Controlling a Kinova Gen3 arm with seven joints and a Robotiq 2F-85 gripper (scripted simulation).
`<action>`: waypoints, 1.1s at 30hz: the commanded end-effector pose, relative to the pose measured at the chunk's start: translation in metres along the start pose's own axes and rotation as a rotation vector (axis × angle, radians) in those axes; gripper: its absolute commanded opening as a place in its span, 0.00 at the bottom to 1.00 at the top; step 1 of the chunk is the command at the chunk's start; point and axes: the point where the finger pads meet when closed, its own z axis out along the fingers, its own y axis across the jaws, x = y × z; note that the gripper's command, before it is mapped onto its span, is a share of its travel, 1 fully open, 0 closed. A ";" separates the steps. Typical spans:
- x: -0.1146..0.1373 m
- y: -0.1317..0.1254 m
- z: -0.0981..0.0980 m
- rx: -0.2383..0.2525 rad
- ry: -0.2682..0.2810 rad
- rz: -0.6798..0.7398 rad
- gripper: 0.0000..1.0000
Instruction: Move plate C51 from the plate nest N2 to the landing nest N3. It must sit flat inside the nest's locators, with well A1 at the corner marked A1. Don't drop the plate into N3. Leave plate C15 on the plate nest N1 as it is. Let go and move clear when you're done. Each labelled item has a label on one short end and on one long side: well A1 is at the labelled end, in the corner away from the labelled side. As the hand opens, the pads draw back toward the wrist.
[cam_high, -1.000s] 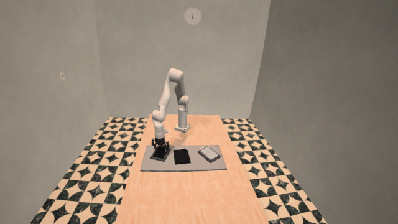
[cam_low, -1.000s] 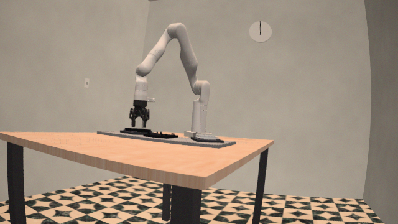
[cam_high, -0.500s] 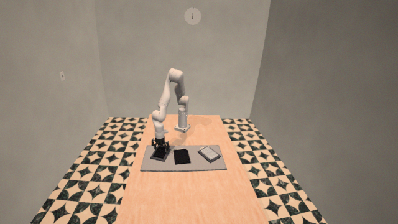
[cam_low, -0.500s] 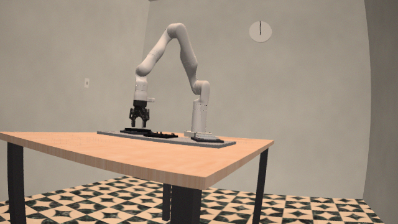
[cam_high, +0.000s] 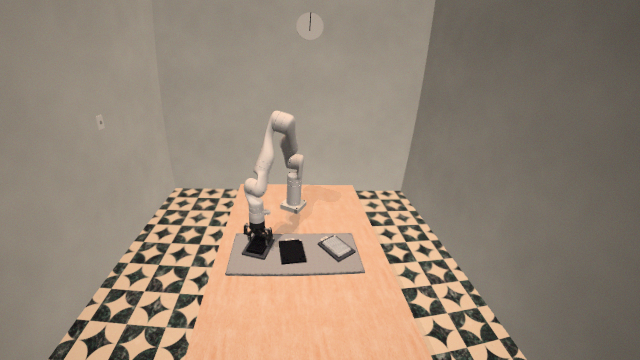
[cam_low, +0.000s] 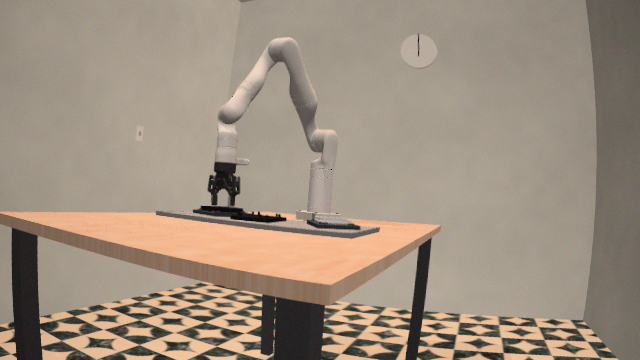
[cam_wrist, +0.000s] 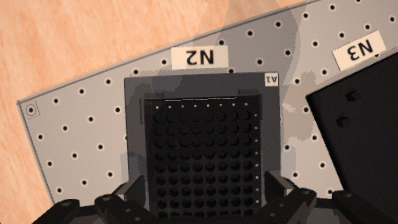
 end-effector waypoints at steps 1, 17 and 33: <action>0.000 0.000 0.001 0.000 0.000 0.000 1.00; 0.000 0.000 0.005 0.000 0.000 0.000 1.00; 0.000 0.000 0.007 0.000 0.000 0.000 1.00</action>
